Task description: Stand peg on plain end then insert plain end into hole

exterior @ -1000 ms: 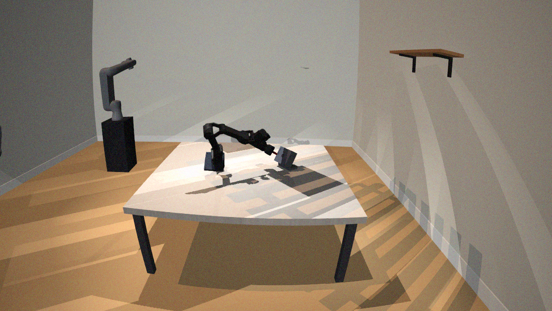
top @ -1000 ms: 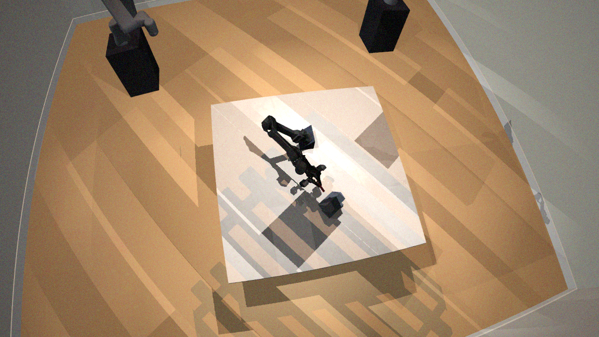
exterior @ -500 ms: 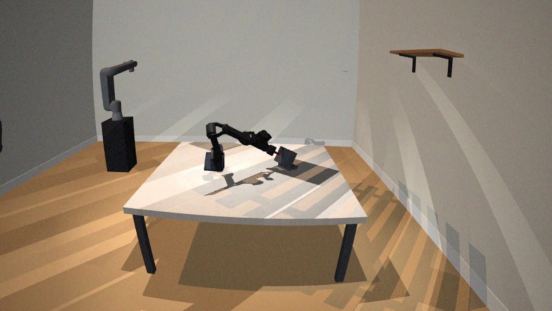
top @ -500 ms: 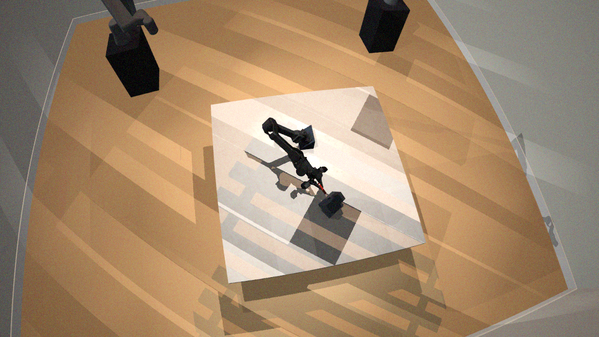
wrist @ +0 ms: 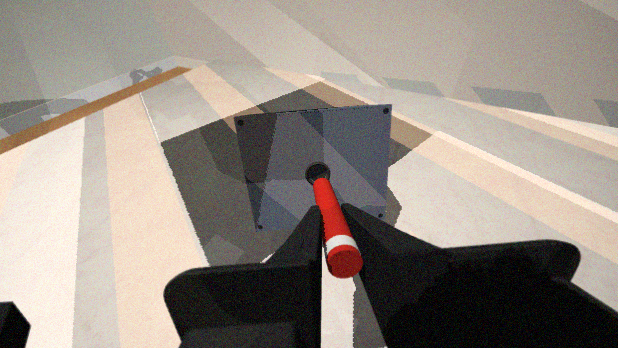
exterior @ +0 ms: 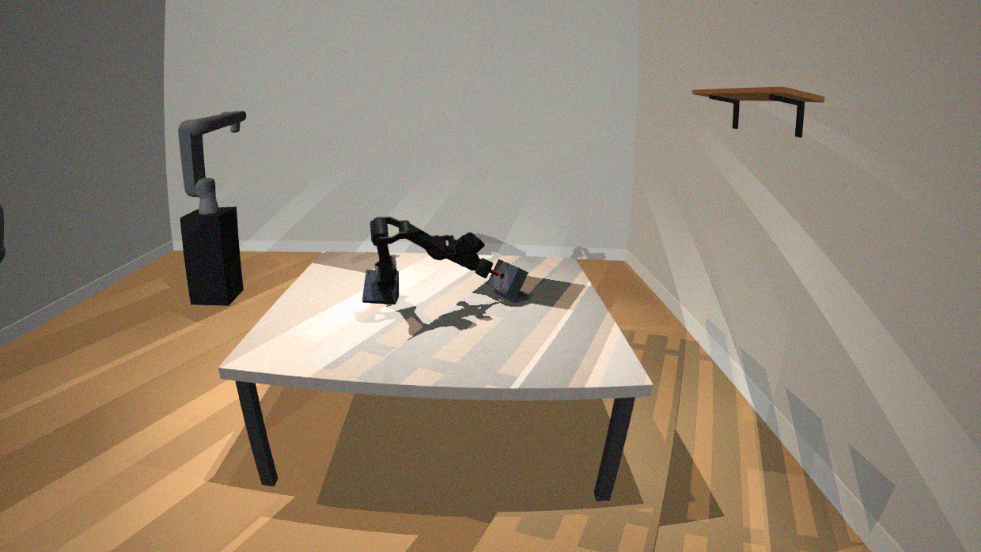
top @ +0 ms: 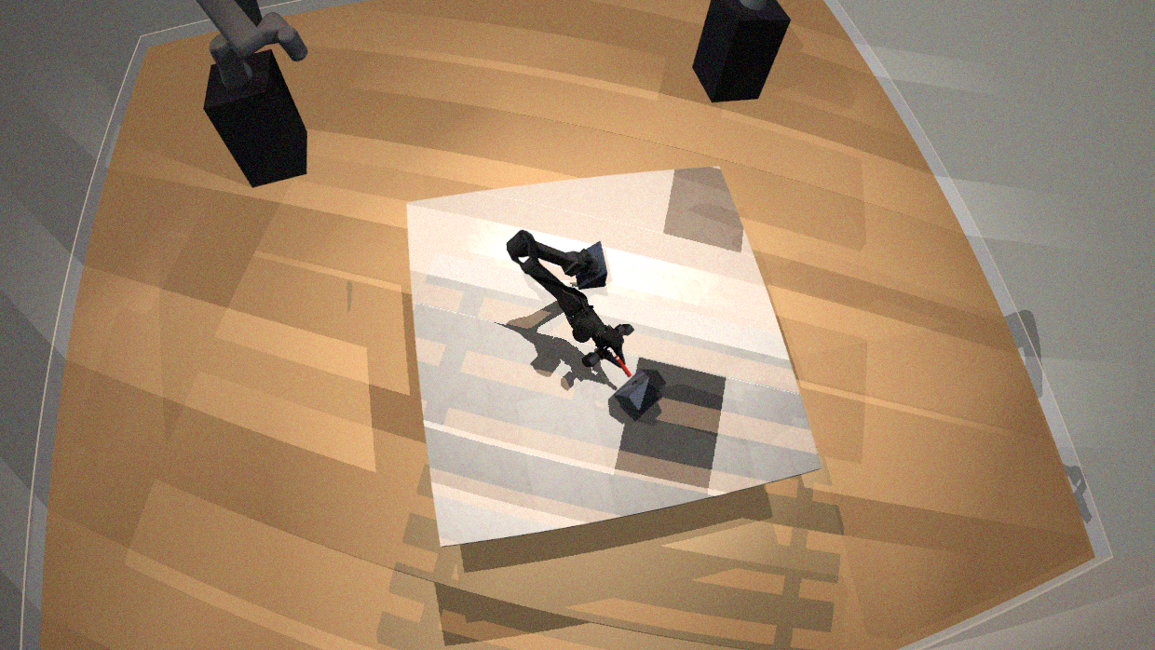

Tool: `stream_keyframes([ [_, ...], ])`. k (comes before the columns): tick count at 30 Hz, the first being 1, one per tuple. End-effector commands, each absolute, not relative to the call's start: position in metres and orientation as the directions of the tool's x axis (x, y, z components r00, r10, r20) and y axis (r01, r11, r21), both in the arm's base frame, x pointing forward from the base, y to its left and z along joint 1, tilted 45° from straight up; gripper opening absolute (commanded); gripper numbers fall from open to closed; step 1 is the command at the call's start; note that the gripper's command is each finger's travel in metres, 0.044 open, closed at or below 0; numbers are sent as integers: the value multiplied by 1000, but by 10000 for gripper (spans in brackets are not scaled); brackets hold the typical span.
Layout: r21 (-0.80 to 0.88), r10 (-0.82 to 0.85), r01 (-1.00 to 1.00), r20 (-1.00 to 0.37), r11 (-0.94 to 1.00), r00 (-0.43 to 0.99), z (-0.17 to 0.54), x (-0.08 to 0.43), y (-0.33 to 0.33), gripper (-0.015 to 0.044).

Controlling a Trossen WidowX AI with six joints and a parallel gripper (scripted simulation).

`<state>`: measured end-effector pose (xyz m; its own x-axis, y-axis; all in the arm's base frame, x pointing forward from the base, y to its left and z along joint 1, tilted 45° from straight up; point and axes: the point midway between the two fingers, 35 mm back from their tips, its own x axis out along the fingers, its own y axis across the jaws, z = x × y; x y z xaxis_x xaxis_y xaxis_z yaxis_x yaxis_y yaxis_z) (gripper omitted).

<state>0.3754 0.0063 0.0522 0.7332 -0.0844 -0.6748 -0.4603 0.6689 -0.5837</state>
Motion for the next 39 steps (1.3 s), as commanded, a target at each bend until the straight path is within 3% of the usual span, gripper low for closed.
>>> stream_keyframes([
  [1, -583, -78, -463, -674, 667, 735, 49, 379, 6, 0],
  [39, -582, -84, -461, -676, 669, 732, 39, 389, 5, 0],
])
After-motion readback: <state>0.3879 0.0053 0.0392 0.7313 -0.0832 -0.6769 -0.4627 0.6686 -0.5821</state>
